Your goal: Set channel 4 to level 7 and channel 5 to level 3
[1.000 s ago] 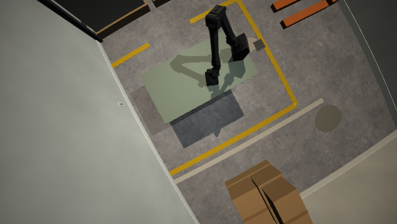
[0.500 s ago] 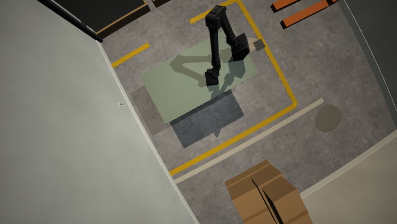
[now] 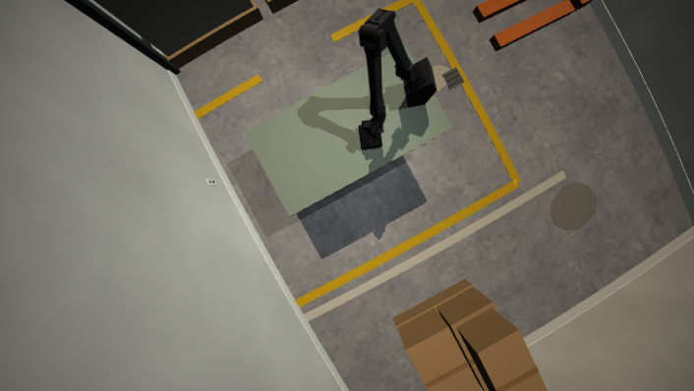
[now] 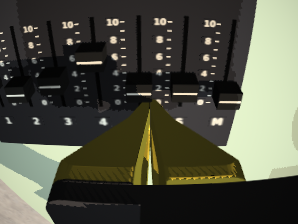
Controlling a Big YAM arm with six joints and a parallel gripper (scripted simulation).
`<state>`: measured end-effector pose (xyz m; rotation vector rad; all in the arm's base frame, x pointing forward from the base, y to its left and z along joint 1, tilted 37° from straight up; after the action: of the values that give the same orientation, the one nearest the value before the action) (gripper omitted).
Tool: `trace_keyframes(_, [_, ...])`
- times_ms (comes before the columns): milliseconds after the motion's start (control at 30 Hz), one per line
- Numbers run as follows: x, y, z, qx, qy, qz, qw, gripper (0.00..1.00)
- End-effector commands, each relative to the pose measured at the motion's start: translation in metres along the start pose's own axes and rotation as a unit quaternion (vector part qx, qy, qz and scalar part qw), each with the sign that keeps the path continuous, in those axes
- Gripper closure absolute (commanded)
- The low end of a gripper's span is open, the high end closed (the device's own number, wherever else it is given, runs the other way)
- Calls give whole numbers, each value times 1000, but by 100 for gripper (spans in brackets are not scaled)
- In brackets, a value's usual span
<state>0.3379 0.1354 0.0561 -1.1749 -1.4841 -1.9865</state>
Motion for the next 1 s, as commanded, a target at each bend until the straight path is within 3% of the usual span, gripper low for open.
trace_keyframes(0, [10,12,17,-12,23,-17,1000,100])
trace_keyframes(367, [6,2,10,-7,15,-11,1000,100])
trace_keyframes(600, [14,1,8,-4,13,-9,1000,100])
trace_keyframes(967, [43,1,8,-5,13,-9,1000,100])
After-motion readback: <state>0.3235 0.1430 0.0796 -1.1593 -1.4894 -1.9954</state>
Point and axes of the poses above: the point where the finger pads meet when closed, its own x axis back along the fingers, its own z axis across the jaws, y = z × x, the point moved 5 cm from there along x, back along the fingers, and after that the axes turned 6 degrees about -x, right-handed, at the moved point
